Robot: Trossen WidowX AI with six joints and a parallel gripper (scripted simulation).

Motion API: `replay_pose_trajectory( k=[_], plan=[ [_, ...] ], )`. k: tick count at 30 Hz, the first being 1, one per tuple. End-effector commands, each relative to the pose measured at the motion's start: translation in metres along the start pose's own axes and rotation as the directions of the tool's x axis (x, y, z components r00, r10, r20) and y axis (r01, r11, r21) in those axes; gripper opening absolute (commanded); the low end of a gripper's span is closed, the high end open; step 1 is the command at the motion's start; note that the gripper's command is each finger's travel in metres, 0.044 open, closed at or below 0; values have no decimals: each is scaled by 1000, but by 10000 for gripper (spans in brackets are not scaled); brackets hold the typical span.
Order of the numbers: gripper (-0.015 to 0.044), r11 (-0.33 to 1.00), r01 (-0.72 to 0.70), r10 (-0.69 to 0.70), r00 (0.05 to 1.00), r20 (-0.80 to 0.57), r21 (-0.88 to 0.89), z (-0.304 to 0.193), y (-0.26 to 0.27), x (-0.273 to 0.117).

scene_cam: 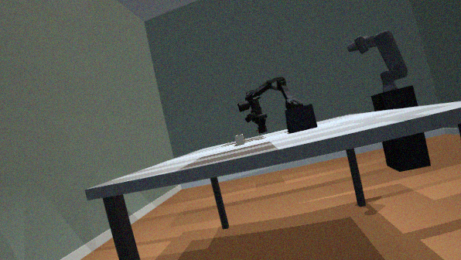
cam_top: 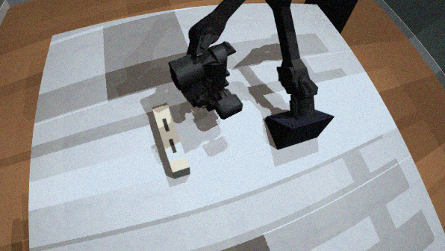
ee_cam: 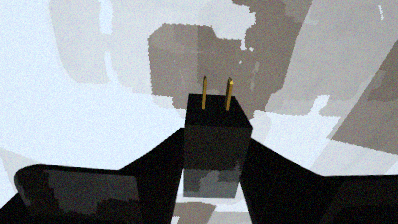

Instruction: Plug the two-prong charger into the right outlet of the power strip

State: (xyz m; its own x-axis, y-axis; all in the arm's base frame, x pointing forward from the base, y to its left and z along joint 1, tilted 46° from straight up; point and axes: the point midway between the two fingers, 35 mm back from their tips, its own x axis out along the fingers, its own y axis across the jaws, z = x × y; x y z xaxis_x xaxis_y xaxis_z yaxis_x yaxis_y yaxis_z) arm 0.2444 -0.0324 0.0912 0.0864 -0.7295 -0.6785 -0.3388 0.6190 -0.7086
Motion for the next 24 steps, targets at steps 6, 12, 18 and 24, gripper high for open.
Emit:
replay_pose_trajectory(
  k=[6,12,18,24],
  plan=[
    [0,998,-10,10,1000,-1,67,14,12,10],
    [0,994,-13,13,1000,0,111,23,19,17],
    [0,993,-14,14,1000,1,120,27,19,18],
    [0,992,-15,15,1000,1,126,35,19,18]
  ],
)
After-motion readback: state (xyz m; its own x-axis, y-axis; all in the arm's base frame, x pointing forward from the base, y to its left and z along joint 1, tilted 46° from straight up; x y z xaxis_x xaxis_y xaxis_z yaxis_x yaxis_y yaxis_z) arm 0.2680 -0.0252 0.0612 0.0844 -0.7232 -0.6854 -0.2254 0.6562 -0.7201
